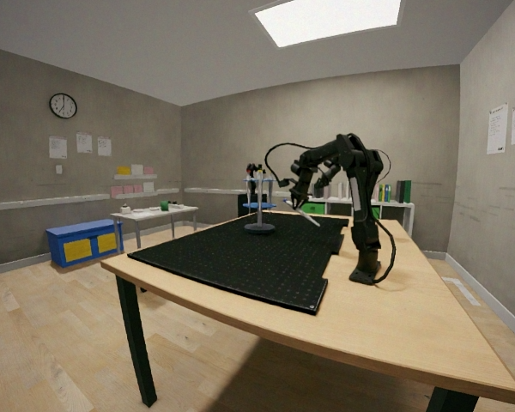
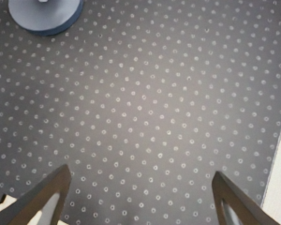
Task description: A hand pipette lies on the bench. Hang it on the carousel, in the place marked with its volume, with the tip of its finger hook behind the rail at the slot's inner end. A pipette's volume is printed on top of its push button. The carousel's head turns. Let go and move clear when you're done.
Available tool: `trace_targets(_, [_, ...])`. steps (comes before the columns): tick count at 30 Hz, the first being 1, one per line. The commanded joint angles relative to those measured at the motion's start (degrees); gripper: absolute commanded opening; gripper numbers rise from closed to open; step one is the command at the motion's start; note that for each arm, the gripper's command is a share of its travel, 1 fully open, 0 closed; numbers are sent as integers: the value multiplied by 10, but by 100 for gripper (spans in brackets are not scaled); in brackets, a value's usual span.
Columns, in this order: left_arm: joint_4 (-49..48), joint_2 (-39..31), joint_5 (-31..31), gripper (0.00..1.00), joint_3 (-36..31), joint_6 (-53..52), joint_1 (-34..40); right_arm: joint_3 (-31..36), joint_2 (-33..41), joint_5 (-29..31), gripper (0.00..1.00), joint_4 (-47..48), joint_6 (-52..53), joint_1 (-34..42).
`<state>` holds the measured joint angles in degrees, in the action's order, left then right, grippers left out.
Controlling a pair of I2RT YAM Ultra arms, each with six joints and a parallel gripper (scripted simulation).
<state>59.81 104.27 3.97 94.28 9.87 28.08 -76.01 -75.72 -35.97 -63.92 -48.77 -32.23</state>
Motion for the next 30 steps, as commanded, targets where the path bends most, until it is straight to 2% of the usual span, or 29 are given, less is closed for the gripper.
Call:
trace_targets(1, [-91,-40,19,12,-33,-5,8,-9,2,-11,100,7,-3,-5])
trace_targets(6, [-108,-24,20,12,-47,-7,5,-9,2,-11,100,7,-3,-5])
trace_targets(9, [-109,-42,20,12,-30,-7,5,-9,2,-11,100,7,-3,-5])
trace_targets(13, [-202,-91,35,12,-114,-10,13,-9,2,-11,100,7,-3,-5])
trace_targets(15, [-202,-91,35,12,-114,-10,13,-9,2,-11,100,7,-3,-5])
trace_targets(18, [-281,-126,47,12,-168,-14,17,-9,2,-11,100,7,-3,-5])
trace_targets(23, [-306,-116,49,12,-184,-17,13,-9,2,-11,100,7,-3,-5])
trace_targets(28, [-311,-120,49,12,-168,-18,13,-9,2,-11,100,7,-3,-5])
trace_targets(30, [-361,-147,56,12,-216,-22,18,-9,2,-11,100,7,-3,-5])
